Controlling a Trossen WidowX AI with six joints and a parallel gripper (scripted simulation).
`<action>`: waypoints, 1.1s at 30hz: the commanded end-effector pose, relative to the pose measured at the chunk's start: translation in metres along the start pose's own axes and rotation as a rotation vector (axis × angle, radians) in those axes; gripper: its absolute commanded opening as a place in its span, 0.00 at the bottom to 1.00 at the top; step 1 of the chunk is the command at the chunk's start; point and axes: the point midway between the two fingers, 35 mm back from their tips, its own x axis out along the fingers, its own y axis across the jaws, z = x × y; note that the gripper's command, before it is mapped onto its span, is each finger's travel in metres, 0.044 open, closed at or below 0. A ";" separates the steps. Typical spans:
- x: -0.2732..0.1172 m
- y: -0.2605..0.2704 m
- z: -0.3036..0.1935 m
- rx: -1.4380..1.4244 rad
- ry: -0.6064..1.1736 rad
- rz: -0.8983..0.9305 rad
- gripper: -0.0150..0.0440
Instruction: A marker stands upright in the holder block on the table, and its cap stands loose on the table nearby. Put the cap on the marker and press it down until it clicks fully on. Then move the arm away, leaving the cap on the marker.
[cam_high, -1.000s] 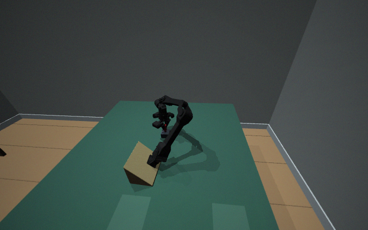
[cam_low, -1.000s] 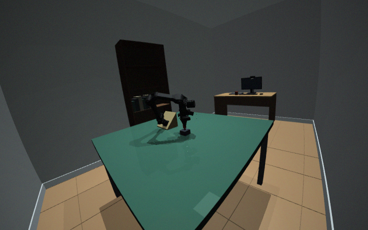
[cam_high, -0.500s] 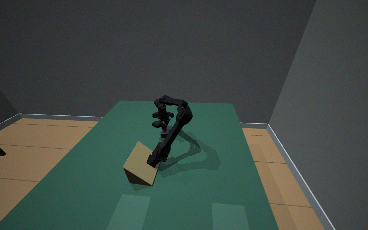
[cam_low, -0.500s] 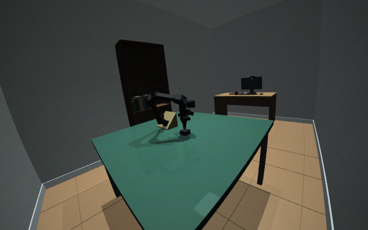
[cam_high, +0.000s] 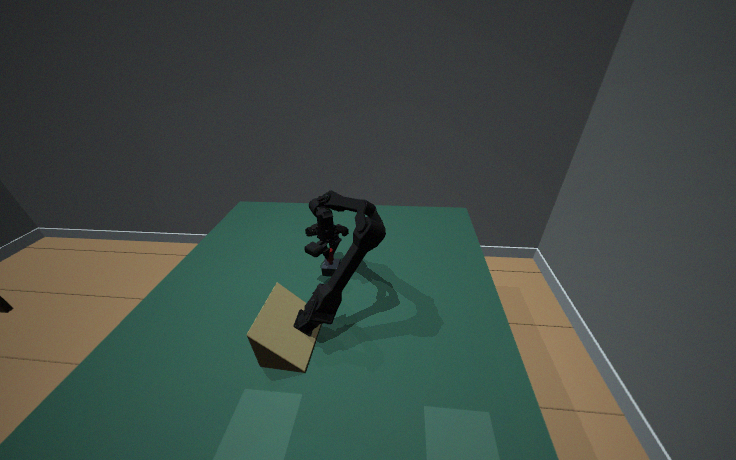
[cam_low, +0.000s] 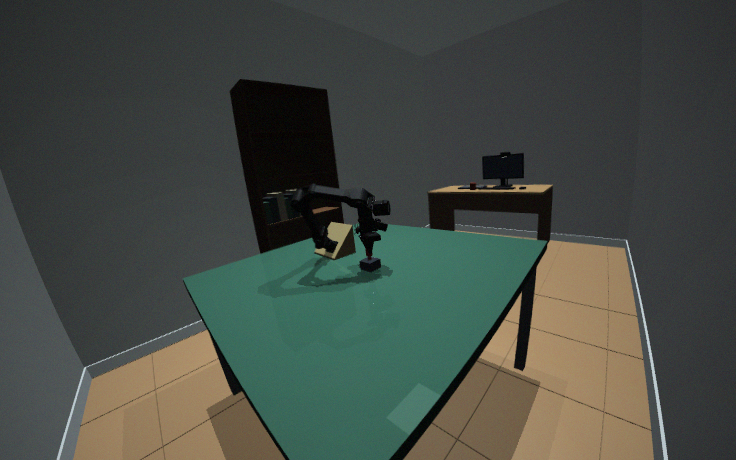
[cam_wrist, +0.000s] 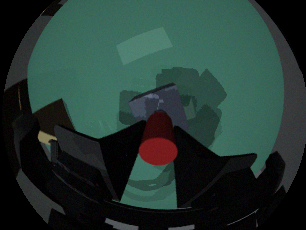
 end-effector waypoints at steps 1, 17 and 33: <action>0.001 0.000 0.000 -0.005 0.003 -0.003 0.25; 0.001 0.000 0.000 -0.005 0.003 -0.003 0.25; 0.000 0.000 0.000 0.000 0.000 0.000 0.52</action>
